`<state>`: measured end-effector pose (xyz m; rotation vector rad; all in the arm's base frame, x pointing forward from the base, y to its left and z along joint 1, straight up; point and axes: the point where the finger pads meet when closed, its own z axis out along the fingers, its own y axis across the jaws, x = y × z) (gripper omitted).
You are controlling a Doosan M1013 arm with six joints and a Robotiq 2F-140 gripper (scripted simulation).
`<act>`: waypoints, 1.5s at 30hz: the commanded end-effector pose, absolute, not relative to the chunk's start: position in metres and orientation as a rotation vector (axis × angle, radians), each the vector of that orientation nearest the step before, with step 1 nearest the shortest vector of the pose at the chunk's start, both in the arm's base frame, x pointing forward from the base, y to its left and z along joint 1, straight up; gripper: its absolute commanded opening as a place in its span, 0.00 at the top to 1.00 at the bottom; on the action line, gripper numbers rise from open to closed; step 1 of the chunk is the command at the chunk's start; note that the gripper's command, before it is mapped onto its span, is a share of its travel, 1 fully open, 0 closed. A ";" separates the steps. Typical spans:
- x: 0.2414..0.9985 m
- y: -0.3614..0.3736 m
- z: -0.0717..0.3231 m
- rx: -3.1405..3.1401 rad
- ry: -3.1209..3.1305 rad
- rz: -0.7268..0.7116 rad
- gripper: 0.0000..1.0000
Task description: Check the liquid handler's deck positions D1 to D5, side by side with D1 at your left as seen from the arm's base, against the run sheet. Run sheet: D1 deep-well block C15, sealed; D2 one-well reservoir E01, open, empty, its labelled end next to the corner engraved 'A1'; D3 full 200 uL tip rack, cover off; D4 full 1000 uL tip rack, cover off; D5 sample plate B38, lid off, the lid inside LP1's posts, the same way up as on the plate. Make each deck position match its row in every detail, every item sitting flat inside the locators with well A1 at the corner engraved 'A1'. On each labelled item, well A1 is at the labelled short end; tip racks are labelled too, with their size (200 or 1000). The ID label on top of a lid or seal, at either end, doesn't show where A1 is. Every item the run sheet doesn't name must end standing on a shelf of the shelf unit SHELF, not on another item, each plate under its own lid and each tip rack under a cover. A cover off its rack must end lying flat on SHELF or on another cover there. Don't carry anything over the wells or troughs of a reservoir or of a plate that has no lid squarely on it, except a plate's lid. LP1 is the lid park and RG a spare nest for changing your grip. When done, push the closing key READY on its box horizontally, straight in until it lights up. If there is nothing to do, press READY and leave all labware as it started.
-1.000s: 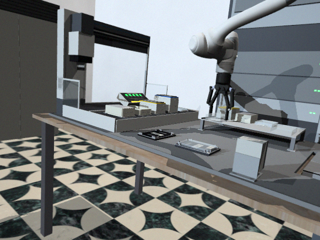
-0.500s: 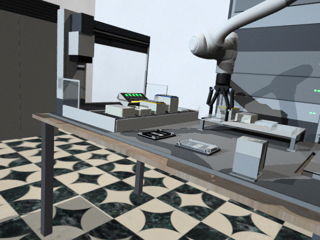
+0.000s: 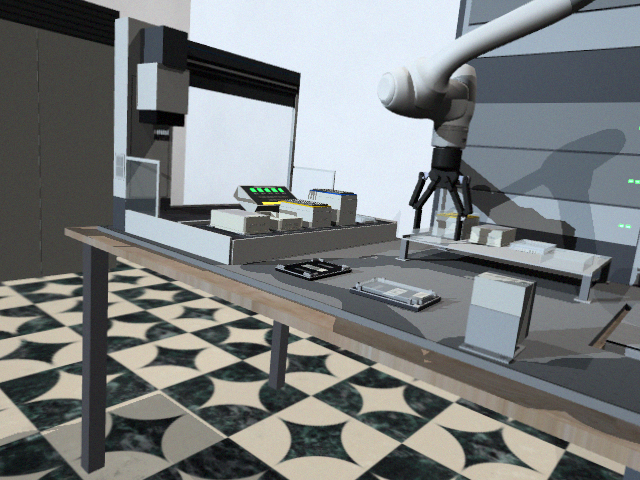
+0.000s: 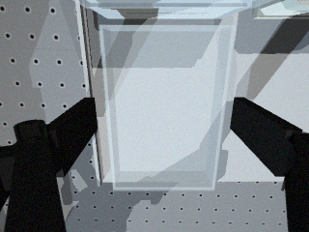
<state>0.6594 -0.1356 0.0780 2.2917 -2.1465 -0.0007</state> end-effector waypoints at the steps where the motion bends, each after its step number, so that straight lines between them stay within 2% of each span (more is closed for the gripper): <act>1: 0.660 -0.136 0.079 2.292 -2.147 0.001 0.21; 28: 0.660 -0.136 0.079 2.292 -2.147 0.001 0.21; 45: 0.660 -0.136 0.104 2.292 -2.147 0.001 0.21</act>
